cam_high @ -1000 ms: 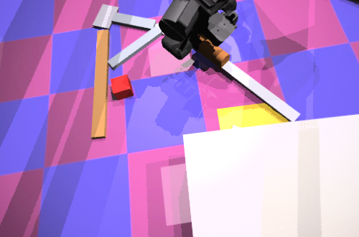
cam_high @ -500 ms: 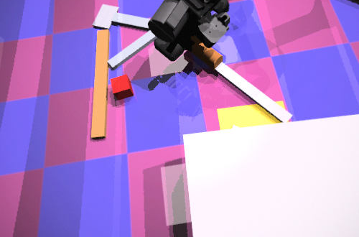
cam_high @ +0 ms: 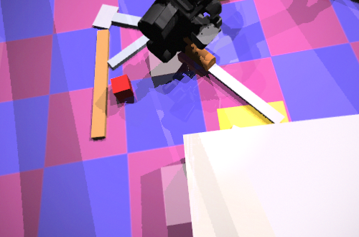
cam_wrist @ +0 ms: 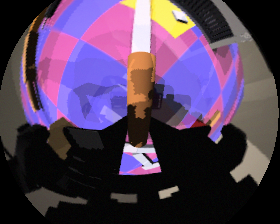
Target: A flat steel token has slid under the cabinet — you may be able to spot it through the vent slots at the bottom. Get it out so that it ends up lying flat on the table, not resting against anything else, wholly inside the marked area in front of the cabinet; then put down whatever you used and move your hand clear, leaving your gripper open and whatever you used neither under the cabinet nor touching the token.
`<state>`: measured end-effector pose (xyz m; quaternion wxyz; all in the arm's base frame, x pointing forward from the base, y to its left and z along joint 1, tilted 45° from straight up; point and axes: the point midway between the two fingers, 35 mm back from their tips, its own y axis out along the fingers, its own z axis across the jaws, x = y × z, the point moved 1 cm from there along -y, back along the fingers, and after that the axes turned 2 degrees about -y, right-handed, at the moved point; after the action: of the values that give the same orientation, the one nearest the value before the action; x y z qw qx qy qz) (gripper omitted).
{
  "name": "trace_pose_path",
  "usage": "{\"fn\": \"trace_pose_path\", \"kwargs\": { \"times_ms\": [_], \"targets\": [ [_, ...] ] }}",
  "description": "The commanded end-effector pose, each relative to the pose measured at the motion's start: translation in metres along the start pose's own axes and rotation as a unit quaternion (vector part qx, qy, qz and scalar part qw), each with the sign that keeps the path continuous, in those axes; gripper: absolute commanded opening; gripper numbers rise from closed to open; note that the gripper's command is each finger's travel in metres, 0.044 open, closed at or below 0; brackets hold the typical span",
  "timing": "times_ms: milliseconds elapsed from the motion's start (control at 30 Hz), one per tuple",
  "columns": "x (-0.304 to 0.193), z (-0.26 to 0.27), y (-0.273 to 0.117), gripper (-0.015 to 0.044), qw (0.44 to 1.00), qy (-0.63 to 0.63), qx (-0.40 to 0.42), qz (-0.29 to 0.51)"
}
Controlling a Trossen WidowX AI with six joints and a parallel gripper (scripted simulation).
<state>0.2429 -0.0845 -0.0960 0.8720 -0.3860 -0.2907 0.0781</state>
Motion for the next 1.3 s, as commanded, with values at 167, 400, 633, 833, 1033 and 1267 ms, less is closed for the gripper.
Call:
{"fn": "trace_pose_path", "kwargs": {
  "times_ms": [167, 400, 633, 833, 1033, 1267],
  "targets": [
    [-0.005, -0.012, -0.003, 0.0000, 1.000, -0.002, -0.005, -0.005],
    [-0.010, -0.018, -0.003, 0.0000, 1.000, -0.002, -0.005, -0.005],
    [-0.014, -0.024, -0.004, 0.0000, 1.000, -0.002, -0.006, -0.005],
    [-0.018, -0.029, -0.004, 0.0000, 1.000, -0.002, -0.006, -0.004],
    [-0.022, -0.035, -0.004, 0.0000, 1.000, -0.002, -0.006, -0.004],
    [-0.027, -0.041, -0.004, 0.0000, 1.000, -0.002, -0.006, -0.004]
  ]
}}
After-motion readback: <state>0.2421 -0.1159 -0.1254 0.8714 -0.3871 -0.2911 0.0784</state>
